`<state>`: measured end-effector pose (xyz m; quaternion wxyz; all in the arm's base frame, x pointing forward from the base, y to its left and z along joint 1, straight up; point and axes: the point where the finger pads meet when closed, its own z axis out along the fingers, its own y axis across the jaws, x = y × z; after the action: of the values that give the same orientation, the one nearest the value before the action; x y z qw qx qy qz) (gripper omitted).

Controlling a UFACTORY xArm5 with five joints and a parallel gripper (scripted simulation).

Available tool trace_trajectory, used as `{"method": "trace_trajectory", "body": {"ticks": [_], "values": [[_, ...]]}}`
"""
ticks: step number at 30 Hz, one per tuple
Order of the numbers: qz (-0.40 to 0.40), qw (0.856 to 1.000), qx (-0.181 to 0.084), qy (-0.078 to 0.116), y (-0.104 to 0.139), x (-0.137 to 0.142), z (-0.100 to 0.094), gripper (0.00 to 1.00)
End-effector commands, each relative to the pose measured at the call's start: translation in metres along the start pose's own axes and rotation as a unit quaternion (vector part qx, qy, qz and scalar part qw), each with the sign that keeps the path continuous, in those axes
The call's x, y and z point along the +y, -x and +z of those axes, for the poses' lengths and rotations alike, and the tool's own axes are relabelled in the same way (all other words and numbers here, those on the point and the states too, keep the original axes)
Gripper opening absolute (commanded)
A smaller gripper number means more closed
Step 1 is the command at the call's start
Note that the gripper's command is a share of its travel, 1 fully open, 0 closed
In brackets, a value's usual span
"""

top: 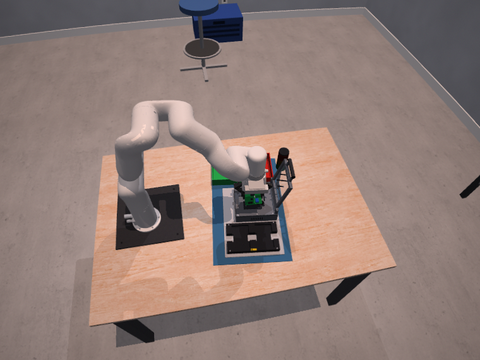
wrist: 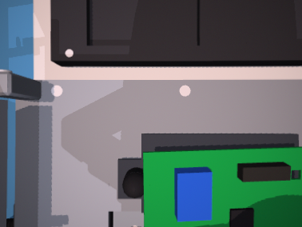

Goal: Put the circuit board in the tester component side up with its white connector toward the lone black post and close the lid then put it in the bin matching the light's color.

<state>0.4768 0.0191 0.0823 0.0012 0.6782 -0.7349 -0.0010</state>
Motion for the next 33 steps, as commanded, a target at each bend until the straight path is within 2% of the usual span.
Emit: {"method": "trace_trajectory", "body": {"ticks": [1, 33], "values": [[0.000, 1.000, 0.000, -0.002, 0.0001, -0.0014, -0.0035, 0.79], [0.012, 1.000, 0.000, -0.002, 0.0000, -0.0007, -0.0028, 0.79]]}}
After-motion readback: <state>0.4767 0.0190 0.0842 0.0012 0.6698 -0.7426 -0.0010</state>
